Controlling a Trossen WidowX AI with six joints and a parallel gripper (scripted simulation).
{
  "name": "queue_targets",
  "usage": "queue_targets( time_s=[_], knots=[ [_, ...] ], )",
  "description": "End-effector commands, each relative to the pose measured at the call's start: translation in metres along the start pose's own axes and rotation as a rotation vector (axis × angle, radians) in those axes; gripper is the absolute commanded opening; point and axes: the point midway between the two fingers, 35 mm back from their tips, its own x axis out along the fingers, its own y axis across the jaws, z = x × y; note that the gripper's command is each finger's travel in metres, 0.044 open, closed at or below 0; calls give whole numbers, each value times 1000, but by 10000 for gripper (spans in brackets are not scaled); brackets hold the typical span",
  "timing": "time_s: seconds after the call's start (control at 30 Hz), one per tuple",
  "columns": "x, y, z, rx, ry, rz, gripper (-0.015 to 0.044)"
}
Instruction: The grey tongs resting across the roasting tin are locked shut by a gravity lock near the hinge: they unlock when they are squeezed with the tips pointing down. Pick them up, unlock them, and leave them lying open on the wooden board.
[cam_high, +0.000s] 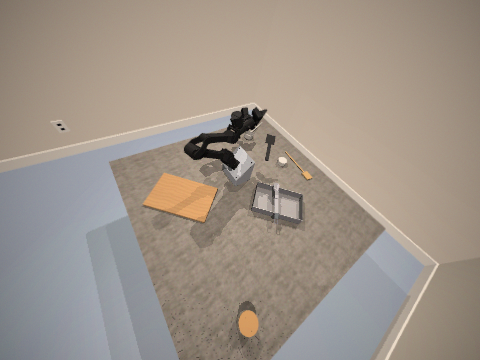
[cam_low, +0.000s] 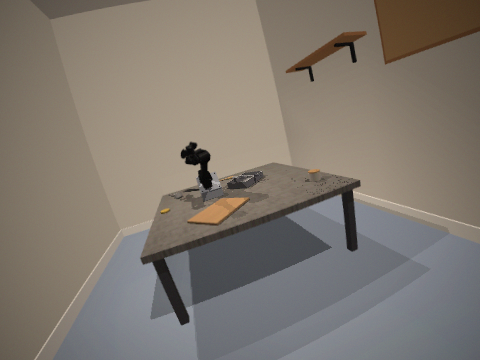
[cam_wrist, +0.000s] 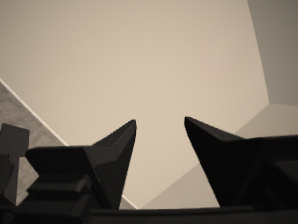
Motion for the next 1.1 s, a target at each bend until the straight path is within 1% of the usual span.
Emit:
queue_targets(
  time_s=[0.0, 0.27, 0.5, 0.73, 1.07],
  knots=[
    [12, -23, -74, 341, 248, -58, 260],
    [-5, -44, -177, 807, 555, -240, 260],
    [-41, -47, -260, 1203, 796, -471, 260],
    [-92, -40, -330, 1592, 970, -798, 260],
    [-178, -12, -402, 2036, 1113, -1394, 260]
  ],
)
